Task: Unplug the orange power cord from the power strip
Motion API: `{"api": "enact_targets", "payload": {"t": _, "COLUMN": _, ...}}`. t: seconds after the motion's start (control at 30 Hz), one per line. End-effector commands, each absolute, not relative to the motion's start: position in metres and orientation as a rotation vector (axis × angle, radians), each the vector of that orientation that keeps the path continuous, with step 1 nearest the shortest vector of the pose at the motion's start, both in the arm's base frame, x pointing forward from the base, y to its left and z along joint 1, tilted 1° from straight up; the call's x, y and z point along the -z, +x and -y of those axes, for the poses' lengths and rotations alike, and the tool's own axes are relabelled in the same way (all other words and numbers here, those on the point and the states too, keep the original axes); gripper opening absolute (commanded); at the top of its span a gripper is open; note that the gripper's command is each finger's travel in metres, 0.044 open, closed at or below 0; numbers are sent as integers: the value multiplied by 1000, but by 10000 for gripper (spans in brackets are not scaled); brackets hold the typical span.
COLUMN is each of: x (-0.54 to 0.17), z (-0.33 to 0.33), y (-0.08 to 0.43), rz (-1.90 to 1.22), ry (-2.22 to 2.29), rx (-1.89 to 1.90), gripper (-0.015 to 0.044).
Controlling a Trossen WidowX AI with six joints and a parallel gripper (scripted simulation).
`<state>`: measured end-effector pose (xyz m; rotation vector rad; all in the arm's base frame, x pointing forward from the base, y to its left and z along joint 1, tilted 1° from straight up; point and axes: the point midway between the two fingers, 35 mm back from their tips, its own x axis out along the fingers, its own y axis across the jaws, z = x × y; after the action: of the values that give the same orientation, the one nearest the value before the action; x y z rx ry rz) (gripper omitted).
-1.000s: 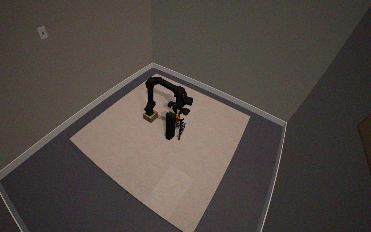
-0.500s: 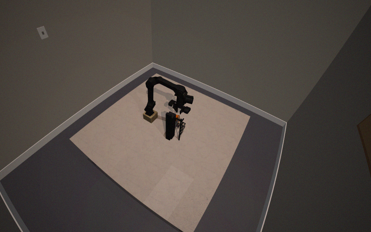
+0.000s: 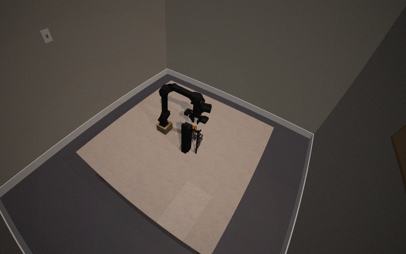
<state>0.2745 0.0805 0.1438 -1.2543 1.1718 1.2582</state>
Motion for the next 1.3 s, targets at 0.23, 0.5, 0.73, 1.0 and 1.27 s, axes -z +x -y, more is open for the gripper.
{"api": "enact_targets", "payload": {"t": 0.23, "x": -146, "z": -69, "y": 278, "rz": -1166, "ry": -1265, "rx": -1255, "gripper": 160}}
{"api": "enact_targets", "payload": {"t": 0.5, "x": -146, "z": -56, "y": 280, "rz": -1167, "ry": -1266, "rx": -1255, "gripper": 160}}
{"api": "enact_targets", "payload": {"t": 0.73, "x": -146, "z": -45, "y": 281, "rz": -1168, "ry": -1267, "rx": -1254, "gripper": 160}}
{"api": "enact_targets", "payload": {"t": 1.0, "x": -146, "z": -41, "y": 281, "rz": -1168, "ry": -1267, "rx": -1254, "gripper": 160}}
{"api": "enact_targets", "payload": {"t": 1.27, "x": -136, "z": -41, "y": 281, "rz": -1168, "ry": -1267, "rx": -1254, "gripper": 160}}
